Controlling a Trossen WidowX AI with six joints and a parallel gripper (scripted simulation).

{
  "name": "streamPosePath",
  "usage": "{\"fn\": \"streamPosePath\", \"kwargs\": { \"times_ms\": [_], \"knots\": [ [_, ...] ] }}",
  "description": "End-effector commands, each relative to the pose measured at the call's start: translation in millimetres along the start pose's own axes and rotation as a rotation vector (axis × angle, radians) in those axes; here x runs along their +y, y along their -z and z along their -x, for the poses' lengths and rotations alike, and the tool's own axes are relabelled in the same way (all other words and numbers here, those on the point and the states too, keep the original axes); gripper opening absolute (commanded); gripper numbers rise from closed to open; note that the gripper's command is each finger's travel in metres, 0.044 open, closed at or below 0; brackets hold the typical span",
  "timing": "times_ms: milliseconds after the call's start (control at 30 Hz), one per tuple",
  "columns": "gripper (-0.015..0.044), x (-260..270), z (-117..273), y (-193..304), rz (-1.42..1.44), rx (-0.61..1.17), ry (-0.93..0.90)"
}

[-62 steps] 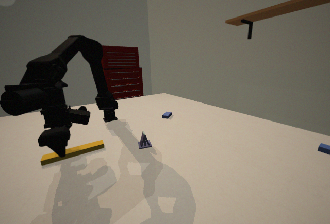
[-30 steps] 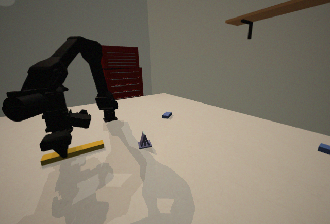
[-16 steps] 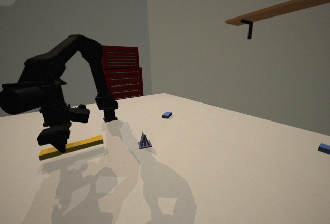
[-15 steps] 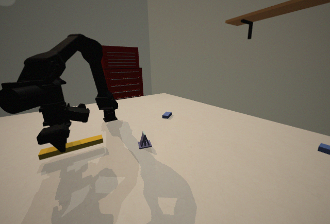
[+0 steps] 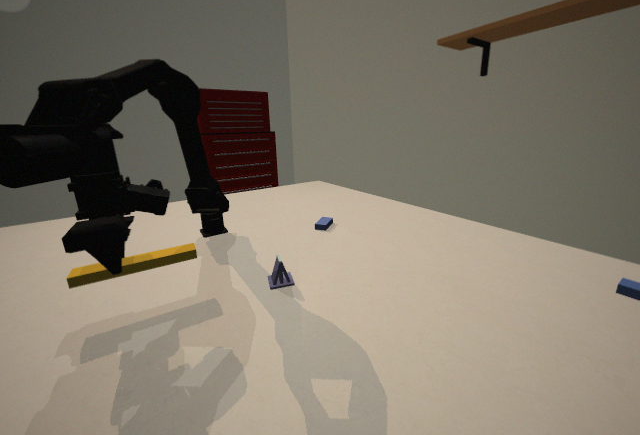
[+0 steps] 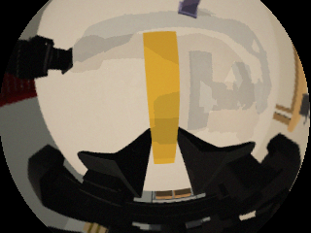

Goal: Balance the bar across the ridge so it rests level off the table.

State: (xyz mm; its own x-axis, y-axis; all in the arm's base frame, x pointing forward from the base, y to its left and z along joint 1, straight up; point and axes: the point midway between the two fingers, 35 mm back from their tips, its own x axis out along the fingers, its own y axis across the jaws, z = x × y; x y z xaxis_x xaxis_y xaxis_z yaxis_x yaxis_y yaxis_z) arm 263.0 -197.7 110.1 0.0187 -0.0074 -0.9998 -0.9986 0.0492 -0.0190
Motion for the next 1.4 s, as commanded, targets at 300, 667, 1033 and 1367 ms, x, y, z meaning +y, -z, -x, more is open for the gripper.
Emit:
{"fn": "streamPosePath", "kwargs": {
  "times_ms": [300,667,1033,1367],
  "knots": [
    [0.0000,3,36,-1,0.005,0.011,0.007],
    [0.0000,-16,38,-27,-0.028,0.009,0.009],
    [0.0000,-37,38,-63,-0.070,0.005,0.011],
    [0.0000,-52,39,-98,-0.109,0.001,0.012]
  ]
}}
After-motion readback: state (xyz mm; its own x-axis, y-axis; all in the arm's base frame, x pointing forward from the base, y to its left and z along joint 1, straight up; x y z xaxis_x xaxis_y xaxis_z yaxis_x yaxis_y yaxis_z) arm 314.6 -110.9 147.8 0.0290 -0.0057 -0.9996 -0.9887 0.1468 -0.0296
